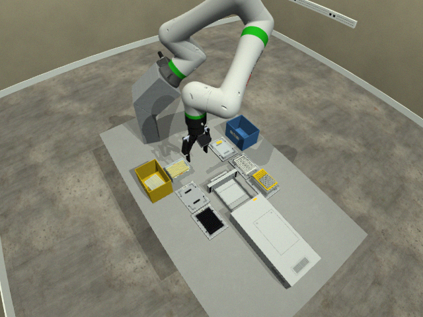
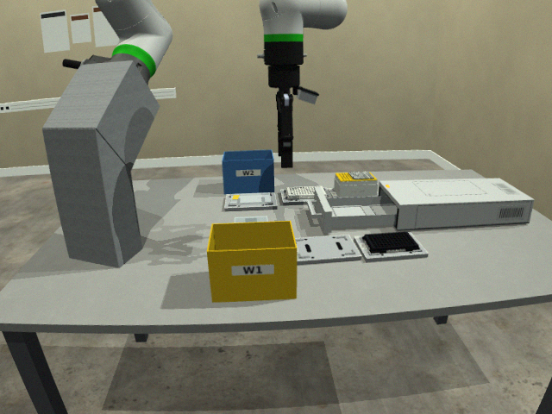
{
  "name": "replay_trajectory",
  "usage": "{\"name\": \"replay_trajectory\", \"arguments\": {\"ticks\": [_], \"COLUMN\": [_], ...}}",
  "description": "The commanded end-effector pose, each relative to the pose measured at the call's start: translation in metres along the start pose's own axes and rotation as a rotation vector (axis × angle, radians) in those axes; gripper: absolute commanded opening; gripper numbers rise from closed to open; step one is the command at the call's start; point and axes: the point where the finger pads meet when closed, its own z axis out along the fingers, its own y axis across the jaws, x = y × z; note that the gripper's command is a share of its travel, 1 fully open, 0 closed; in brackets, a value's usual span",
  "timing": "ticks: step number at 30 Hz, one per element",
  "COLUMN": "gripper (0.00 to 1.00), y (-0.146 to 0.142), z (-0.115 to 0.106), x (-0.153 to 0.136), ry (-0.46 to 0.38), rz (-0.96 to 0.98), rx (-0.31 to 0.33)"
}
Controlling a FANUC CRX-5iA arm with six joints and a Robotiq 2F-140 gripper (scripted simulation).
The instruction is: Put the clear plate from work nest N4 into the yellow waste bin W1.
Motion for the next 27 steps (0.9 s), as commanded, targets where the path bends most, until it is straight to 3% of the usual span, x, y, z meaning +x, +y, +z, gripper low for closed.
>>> {"name": "replay_trajectory", "arguments": {"ticks": [1,27], "gripper": [0.7,0.7], "y": [-0.015,-0.092], "z": [-0.005,-0.028], "x": [0.006,0.037], "ry": [0.0,0.0], "rz": [0.0,0.0], "rx": [-0.002,-0.002]}}
